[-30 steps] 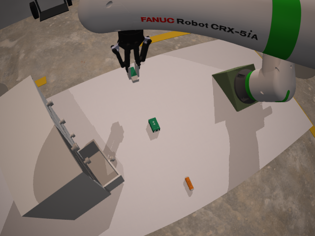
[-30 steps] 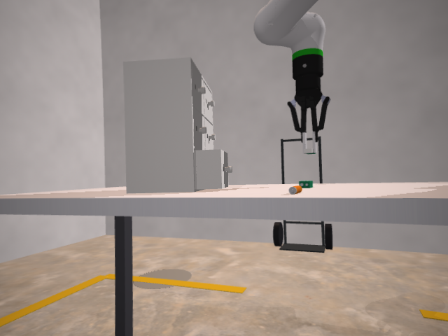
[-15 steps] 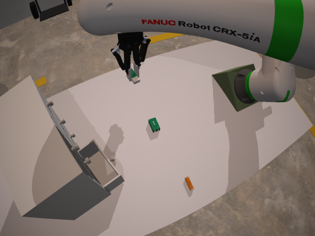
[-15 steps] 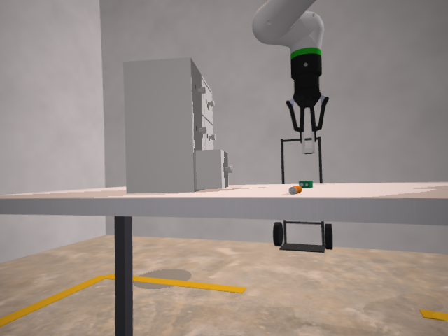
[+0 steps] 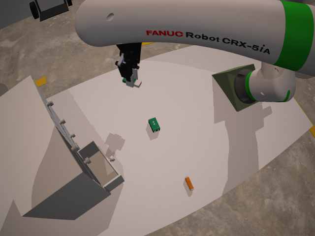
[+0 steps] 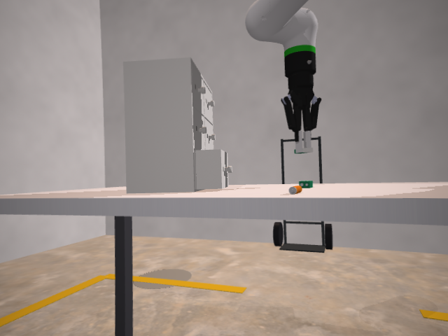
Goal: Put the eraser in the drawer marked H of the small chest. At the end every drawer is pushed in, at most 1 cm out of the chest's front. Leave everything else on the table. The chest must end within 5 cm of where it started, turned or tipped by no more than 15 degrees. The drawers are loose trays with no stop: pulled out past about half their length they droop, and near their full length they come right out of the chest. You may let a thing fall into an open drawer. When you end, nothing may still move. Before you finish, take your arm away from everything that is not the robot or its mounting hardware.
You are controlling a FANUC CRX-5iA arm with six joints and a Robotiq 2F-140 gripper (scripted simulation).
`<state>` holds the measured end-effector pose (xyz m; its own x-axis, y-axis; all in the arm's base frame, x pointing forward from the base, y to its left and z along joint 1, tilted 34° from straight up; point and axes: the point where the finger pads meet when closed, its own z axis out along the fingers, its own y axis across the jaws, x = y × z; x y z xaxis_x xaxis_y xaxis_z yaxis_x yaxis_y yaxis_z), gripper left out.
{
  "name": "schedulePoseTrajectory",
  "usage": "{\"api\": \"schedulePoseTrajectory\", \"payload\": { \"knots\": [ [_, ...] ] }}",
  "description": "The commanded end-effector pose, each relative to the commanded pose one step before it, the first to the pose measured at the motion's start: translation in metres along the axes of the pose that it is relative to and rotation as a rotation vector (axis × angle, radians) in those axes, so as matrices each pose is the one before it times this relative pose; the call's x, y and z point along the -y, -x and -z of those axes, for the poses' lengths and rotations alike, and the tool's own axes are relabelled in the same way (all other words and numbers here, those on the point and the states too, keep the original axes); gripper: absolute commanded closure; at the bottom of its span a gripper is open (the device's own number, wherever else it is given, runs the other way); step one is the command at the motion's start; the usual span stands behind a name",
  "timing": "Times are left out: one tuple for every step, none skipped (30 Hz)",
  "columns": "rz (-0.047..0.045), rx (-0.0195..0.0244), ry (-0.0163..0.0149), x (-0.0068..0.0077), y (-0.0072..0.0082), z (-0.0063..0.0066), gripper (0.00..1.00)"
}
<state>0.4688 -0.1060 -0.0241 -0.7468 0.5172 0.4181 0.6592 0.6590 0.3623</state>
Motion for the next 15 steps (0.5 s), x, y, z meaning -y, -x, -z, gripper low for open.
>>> {"api": "schedulePoseTrajectory", "payload": {
  "knots": [
    [0.27907,0.00268,0.00751,-0.01676,-0.00726,0.00103,0.89],
    [0.04638,0.00011,-0.00127,-0.00381,-0.00060,0.00011,0.89],
    [0.04651,0.00002,-0.00126,-0.00392,-0.00046,0.00011,0.89],
    [0.04662,-0.00005,-0.00126,-0.00403,-0.00032,0.00011,0.89],
    [0.04672,-0.00009,-0.00125,-0.00412,-0.00016,0.00011,0.89],
    [0.04681,-0.00013,-0.00125,-0.00419,-0.00001,0.00011,0.89],
    [0.04689,-0.00016,-0.00124,-0.00425,0.00016,0.00010,0.89],
    [0.00000,0.00000,0.00000,0.00000,0.00000,0.00000,0.89],
    [0.00000,0.00000,0.00000,0.00000,0.00000,0.00000,0.89],
    [0.13729,-0.00008,-0.00201,-0.00429,0.00033,0.00010,0.89],
    [0.03981,-0.00038,-0.00120,-0.00425,0.00088,0.00010,0.89],
    [0.04143,-0.00037,-0.00122,-0.00426,0.00102,0.00010,0.89],
    [0.04420,-0.00035,-0.00133,-0.00424,0.00117,0.00010,0.89],
    [0.04577,-0.00038,-0.00139,-0.00421,0.00132,0.00010,0.89],
    [0.04652,-0.00042,-0.00141,-0.00416,0.00148,0.00009,0.89]
  ]
}}
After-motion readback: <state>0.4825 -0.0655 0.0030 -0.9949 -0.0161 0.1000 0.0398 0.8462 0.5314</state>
